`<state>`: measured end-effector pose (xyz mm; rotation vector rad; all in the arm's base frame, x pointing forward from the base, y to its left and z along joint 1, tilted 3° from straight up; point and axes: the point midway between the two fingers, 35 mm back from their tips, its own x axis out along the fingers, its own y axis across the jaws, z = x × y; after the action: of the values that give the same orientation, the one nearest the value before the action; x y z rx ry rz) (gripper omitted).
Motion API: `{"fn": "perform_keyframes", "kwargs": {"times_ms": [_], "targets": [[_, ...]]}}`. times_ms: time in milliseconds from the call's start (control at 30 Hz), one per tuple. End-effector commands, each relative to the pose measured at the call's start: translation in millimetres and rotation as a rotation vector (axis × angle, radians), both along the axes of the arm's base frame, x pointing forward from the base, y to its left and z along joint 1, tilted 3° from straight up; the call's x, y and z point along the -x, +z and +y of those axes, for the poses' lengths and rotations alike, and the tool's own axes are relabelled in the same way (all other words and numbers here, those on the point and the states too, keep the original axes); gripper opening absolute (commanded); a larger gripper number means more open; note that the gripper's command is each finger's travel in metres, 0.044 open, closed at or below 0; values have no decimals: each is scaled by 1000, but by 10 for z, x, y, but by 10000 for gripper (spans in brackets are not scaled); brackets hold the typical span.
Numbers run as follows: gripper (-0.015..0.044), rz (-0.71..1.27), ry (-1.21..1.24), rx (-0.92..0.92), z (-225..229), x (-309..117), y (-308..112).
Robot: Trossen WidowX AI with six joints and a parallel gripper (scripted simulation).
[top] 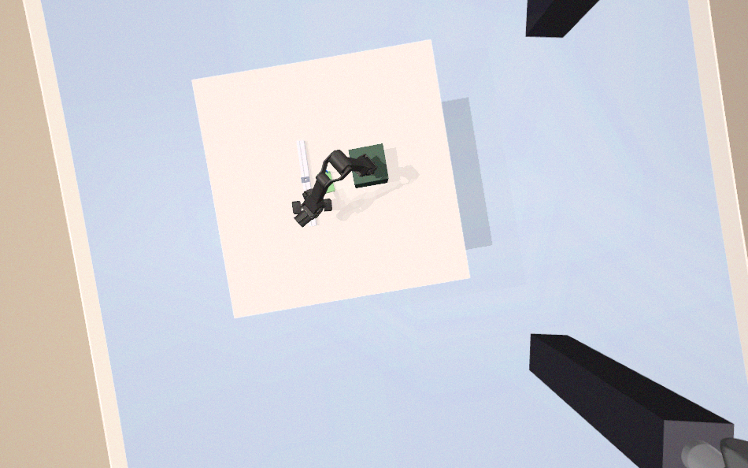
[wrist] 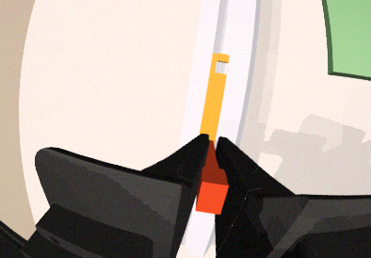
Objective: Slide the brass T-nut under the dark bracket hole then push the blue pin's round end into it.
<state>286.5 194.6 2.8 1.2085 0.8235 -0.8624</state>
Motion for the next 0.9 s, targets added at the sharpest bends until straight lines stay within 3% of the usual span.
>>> {"fn": "perform_keyframes", "kwargs": {"times_ms": [0, 867], "targets": [[-150, 12, 5, 1, 10, -12, 7], [-150, 67, 8, 11, 14, -41, 19]]}}
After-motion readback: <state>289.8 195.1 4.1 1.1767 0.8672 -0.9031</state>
